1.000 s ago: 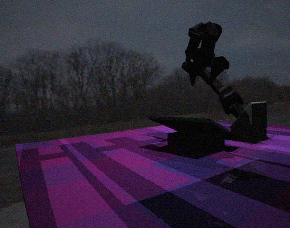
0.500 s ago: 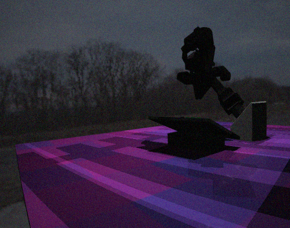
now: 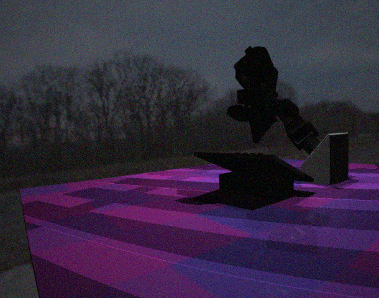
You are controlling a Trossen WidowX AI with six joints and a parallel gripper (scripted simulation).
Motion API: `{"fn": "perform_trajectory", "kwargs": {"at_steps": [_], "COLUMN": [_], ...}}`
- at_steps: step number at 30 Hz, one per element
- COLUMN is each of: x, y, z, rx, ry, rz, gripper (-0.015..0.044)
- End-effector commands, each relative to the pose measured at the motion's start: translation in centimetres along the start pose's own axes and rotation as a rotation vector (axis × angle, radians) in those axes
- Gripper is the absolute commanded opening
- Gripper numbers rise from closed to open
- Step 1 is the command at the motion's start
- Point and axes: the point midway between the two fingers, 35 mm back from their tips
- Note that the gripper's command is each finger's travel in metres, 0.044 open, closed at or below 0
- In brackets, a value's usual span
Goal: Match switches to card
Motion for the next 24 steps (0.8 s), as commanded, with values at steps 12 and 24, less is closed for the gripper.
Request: {"fn": "perform_trajectory", "kwargs": {"at_steps": [12,24], "x": [-1.8,-2.7], "y": [0.0,0.0], "z": [0.1,0.1], "rx": [0.009,0.009], "ry": [0.004,0.004], "rz": [0.007,0.007], "gripper": [0.0000,0.0000]}}
Point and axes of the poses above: the point midway between the two fingers, 35 mm back from their tips, its own x axis back along the fingers, its own y axis across the jaws, z = x × y, and after that the axes turned 14 degrees about -x, right-handed
